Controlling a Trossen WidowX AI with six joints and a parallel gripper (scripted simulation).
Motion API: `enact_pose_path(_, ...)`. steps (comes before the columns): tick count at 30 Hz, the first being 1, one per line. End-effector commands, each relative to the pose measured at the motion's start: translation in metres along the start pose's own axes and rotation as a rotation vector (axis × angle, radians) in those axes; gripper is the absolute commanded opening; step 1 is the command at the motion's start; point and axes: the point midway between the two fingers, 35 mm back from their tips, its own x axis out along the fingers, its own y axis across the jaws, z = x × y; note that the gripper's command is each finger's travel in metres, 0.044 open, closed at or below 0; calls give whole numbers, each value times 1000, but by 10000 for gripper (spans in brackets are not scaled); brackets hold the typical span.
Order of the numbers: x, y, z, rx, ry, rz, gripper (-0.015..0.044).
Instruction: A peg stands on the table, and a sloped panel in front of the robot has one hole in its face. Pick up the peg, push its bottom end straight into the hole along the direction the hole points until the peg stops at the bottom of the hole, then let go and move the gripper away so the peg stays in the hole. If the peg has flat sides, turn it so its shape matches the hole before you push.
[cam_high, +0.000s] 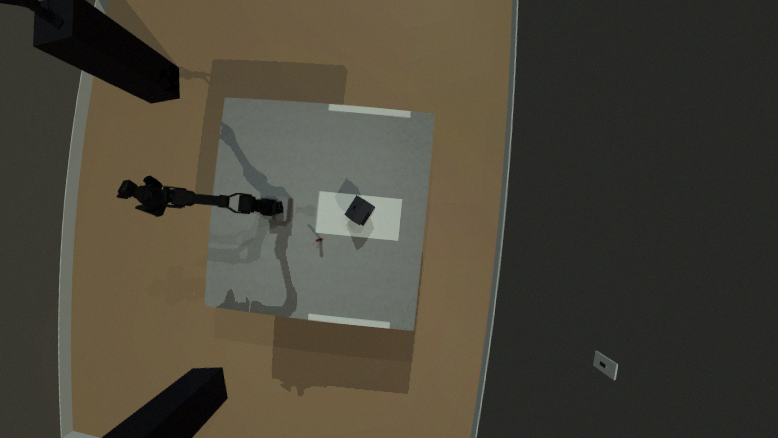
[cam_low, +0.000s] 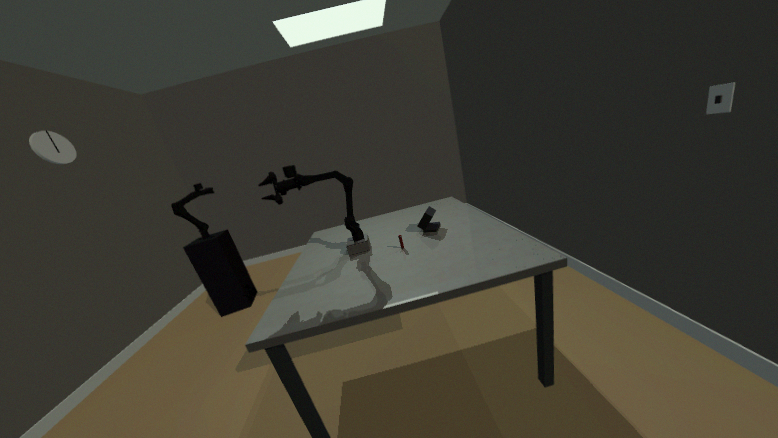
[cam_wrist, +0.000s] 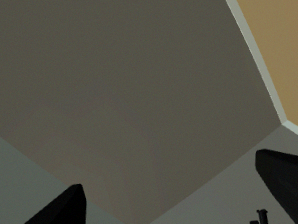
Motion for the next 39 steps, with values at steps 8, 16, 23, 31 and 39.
enact_pose_path(8, -7, 15, 28, -28, -71, 22, 440)
enact_pose_path(16, -15, 26, 68, -100, -176, 30, 440)
enact_pose_path(23, -27, 35, 104, -167, -278, 32, 440)
enact_pose_path(31, -44, 47, 144, -235, -400, 35, 440)
enact_pose_path(39, -66, 55, 182, -312, -510, 15, 440)
